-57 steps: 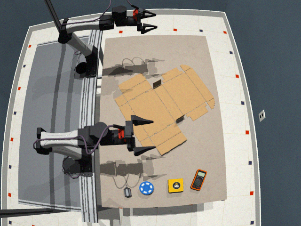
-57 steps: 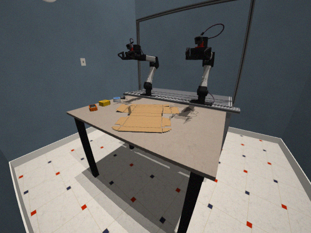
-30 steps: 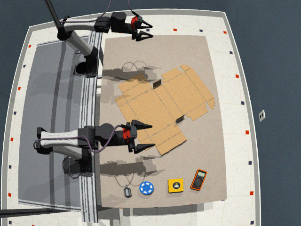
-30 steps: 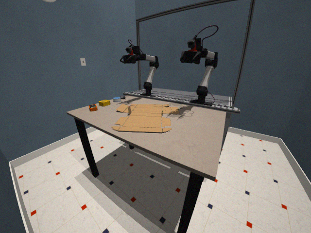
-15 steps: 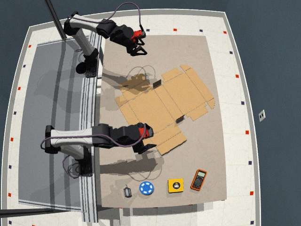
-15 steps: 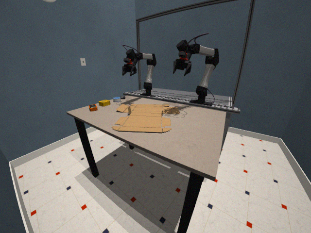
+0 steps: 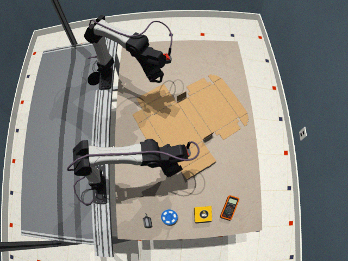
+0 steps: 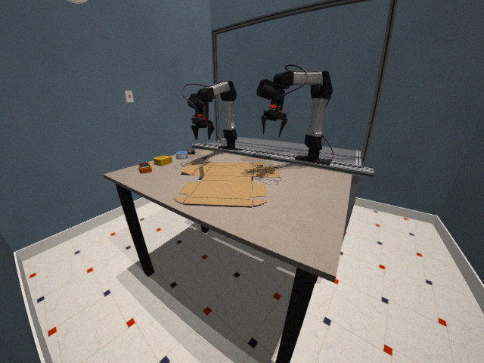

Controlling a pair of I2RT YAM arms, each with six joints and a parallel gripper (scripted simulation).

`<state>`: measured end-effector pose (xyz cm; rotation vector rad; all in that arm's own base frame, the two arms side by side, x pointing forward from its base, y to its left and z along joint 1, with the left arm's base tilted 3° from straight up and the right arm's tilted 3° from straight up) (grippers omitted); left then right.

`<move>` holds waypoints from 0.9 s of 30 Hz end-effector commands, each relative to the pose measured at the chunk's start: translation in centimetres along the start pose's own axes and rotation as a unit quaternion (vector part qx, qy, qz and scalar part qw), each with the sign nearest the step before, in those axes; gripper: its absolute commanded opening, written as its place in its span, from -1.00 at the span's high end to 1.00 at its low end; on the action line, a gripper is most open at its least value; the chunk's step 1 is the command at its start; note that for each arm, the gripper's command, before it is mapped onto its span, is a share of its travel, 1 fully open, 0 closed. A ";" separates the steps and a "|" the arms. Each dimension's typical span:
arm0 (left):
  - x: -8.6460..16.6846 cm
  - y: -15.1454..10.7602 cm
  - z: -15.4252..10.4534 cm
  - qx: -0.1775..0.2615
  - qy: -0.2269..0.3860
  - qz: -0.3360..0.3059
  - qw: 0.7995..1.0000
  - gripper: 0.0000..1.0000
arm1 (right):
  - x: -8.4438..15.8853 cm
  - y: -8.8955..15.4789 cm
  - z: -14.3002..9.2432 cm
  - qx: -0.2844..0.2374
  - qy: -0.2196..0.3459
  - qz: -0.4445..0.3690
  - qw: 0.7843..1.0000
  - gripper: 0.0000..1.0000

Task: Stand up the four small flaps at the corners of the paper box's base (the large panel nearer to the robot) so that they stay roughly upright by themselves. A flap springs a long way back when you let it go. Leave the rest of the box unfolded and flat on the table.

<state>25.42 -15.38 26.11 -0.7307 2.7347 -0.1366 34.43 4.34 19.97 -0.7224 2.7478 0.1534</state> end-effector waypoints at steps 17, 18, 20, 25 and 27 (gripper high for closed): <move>11.4 -2.1 8.7 -0.037 0.112 -0.044 0.992 -0.51 | -0.1 0.1 7.9 -0.048 0.132 -0.032 0.990 -0.51; 12.0 -2.2 9.1 -0.037 0.112 -0.044 0.992 -0.51 | -0.1 0.0 8.0 -0.049 0.133 -0.032 0.989 -0.51; 13.4 -2.4 10.1 -0.037 0.112 -0.044 0.992 -0.51 | 0.0 0.0 8.0 -0.050 0.135 -0.032 0.989 -0.51; 15.2 -3.7 10.9 -0.021 0.111 -0.046 0.993 -0.51 | 0.2 -0.1 8.1 -0.053 0.142 -0.031 0.988 -0.51; 14.8 -4.0 9.5 0.004 0.110 -0.050 0.993 -0.51 | 0.2 -0.1 8.1 -0.054 0.144 -0.030 0.988 -0.51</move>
Point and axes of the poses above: on each arm, the point where the finger pads meet when closed, its own z axis out along the fingers, its own y axis across the jaws, x = y × z, the point moved 8 cm from there along -z, back along the fingers, and after that the axes turned 7 degrees about -z, right-handed, at the moved point
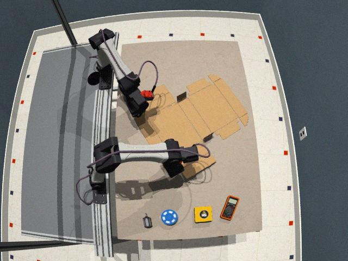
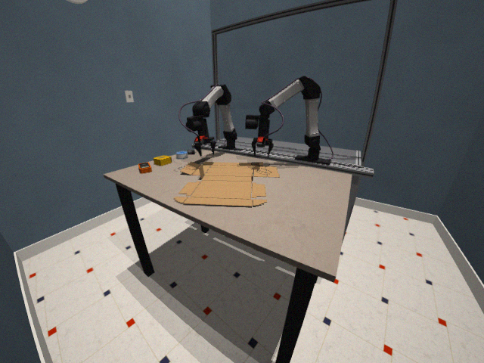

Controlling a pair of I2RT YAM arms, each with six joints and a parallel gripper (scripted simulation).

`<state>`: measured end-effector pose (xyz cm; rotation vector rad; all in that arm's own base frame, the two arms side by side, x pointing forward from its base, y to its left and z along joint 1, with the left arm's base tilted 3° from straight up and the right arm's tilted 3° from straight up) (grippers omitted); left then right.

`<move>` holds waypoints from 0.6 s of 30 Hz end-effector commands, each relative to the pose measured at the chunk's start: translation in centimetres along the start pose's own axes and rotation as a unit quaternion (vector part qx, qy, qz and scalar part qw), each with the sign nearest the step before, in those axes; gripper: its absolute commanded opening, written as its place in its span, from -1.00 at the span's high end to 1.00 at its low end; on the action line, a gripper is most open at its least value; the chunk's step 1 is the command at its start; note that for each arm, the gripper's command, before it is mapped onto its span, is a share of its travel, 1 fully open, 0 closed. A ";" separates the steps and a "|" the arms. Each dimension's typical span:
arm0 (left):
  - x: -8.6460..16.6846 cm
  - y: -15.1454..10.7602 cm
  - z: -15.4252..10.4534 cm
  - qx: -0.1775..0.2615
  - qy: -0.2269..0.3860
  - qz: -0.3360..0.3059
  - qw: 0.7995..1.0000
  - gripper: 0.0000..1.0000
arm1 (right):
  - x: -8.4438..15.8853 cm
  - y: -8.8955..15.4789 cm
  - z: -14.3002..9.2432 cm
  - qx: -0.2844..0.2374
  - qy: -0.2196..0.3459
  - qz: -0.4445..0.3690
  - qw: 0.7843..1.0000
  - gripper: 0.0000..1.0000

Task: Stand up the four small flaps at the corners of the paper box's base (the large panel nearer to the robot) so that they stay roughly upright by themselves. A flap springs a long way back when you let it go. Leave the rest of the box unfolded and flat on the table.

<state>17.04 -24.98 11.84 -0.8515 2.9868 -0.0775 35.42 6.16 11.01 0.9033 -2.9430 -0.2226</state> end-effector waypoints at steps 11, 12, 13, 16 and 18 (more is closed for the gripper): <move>-0.2 -0.8 -1.4 0.044 -0.007 -0.023 0.999 -0.51 | -0.3 -1.0 -1.2 0.011 -0.011 0.000 1.000 -0.51; -0.2 -0.6 -1.3 0.041 -0.007 -0.022 0.999 -0.51 | -0.3 -1.0 -1.1 0.011 -0.011 0.000 1.000 -0.51; -0.2 -0.6 -1.3 0.040 -0.007 -0.022 0.999 -0.51 | -0.3 -1.0 -1.1 0.011 -0.011 0.000 1.000 -0.51; -0.2 -0.9 -1.2 0.051 -0.007 -0.022 0.998 -0.51 | -0.5 -1.2 -0.2 0.010 -0.011 0.000 1.000 -0.51; -0.2 -0.9 -1.2 0.051 -0.007 -0.022 0.998 -0.51 | -0.5 -1.2 -0.2 0.010 -0.011 0.000 1.000 -0.51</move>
Point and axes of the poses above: on each arm, the point where the finger pads meet when closed, its own z axis out along the fingers, its own y axis across the jaws, x = y × z, the point moved 8 cm from there along -z, back along the fingers, and after that the axes turned 7 degrees about -z, right-handed, at the moved point
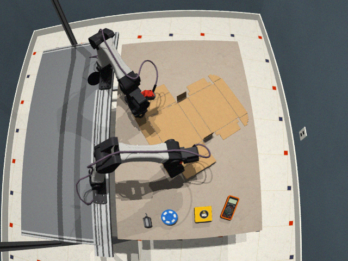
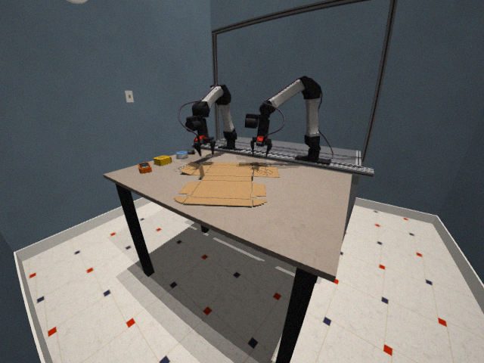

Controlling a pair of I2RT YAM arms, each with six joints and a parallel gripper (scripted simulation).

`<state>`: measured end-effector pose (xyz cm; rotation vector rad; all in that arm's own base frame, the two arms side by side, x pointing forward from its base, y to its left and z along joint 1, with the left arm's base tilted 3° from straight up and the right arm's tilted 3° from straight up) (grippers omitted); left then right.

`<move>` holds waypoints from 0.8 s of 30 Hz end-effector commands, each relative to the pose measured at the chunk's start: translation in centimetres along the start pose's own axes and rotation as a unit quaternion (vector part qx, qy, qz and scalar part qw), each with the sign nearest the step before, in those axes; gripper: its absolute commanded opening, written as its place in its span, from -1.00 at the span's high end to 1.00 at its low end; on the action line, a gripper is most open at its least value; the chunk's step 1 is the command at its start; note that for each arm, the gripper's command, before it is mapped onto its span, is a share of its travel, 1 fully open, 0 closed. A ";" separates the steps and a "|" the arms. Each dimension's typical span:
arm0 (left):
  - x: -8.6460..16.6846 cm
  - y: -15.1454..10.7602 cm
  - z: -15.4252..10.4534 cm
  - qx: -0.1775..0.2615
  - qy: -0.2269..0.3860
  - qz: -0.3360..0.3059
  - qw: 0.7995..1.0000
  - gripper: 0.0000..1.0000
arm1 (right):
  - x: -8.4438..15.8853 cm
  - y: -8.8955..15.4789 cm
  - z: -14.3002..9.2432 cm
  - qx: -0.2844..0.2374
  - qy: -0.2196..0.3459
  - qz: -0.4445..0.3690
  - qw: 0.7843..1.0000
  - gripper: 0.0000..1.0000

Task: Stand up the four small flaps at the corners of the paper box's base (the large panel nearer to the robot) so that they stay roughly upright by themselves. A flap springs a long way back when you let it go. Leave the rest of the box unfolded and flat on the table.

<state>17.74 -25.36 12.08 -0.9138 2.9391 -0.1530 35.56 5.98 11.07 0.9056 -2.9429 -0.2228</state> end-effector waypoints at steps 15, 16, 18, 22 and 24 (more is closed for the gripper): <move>0.1 -0.6 4.2 0.002 -0.001 0.002 1.000 -0.51 | -0.3 -0.3 3.8 0.007 -0.008 0.004 1.000 -0.51; 0.1 -0.6 4.2 0.002 -0.001 0.002 1.000 -0.51 | -0.3 -0.3 3.8 0.007 -0.008 0.004 1.000 -0.51; 0.1 -1.5 2.6 0.035 -0.001 0.001 0.999 -0.51 | -0.5 -0.3 3.4 0.011 -0.016 0.002 1.000 -0.51; 0.1 -0.7 4.6 0.005 -0.001 0.002 1.000 -0.51 | -0.6 -0.4 4.4 0.007 -0.008 0.002 1.000 -0.51; 0.1 -0.9 4.0 0.016 -0.001 0.002 1.000 -0.51 | -0.6 -0.4 3.2 0.015 -0.024 0.002 1.000 -0.51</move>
Point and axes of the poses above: on each arm, the point where the finger pads meet when closed, its own z axis out along the fingers, its own y axis across the jaws, x = y × z, the point moved 8 cm from there along -z, back along the fingers, and after that the axes turned 7 degrees about -z, right-handed, at the moved point
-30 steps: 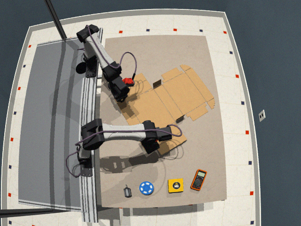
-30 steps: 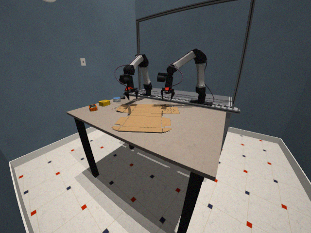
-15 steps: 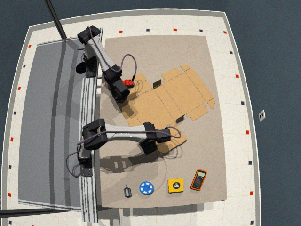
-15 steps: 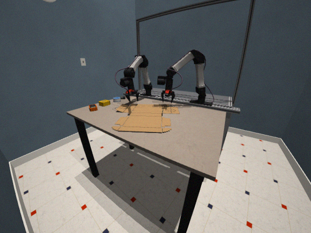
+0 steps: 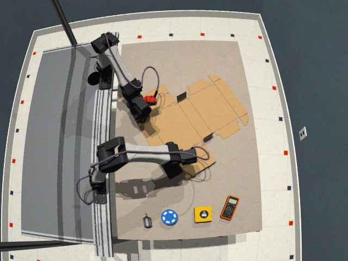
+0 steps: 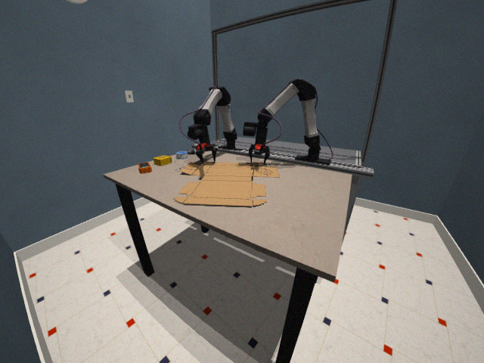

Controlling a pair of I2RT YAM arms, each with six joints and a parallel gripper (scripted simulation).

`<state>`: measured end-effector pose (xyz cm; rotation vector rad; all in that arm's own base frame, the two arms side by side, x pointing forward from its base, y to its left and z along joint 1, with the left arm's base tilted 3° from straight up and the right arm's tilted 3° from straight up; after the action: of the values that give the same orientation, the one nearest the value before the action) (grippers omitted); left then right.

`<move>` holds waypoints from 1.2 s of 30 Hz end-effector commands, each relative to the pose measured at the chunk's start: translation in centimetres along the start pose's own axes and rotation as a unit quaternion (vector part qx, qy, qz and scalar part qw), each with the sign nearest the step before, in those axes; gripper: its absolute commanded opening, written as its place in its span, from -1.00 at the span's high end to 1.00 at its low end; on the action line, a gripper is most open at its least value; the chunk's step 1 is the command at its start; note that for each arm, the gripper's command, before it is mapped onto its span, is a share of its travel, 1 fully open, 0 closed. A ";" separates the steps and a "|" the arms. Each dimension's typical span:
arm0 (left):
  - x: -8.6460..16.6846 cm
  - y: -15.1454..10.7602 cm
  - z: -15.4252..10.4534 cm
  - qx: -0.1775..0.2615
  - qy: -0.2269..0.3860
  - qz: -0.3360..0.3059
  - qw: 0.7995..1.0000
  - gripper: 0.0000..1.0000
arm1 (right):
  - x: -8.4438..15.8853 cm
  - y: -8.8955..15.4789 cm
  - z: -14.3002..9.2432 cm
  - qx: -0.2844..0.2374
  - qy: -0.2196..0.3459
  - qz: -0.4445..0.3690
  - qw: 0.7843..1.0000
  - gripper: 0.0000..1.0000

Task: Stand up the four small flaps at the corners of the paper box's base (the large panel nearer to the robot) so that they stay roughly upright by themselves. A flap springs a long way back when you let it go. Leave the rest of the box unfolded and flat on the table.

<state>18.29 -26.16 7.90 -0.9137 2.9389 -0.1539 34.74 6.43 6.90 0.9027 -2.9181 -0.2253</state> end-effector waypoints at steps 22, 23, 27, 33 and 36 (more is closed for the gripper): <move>0.3 -0.9 -0.4 -0.031 -0.007 0.004 0.999 -0.51 | -0.8 -0.4 -0.1 0.014 -0.024 0.004 1.000 -0.51; 0.3 -0.7 -0.5 -0.032 -0.007 0.004 0.999 -0.51 | -0.7 -0.4 -0.1 0.013 -0.023 0.004 1.000 -0.51; 0.3 -0.6 -0.3 -0.036 -0.007 0.004 0.999 -0.51 | -0.7 -0.4 0.1 0.012 -0.021 0.004 1.000 -0.51; 0.3 -1.0 0.2 -0.057 -0.011 0.001 0.998 -0.51 | -1.1 -0.5 -0.2 0.016 -0.028 0.003 0.999 -0.51; 0.3 -1.3 -0.8 -0.044 -0.010 0.001 0.999 -0.51 | -1.0 -0.4 -0.1 0.015 -0.027 0.003 1.000 -0.51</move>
<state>18.85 -26.79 7.52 -0.9282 2.9569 0.0105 34.93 6.53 6.70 0.9050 -2.9354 -0.2220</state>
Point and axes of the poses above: on each arm, the point where the finger pads meet when closed, its own z axis out along the fingers, its own y axis across the jaws, x = y × z, the point moved 8 cm from there along -z, back along the fingers, and after that the axes turned 7 degrees about -z, right-handed, at the moved point
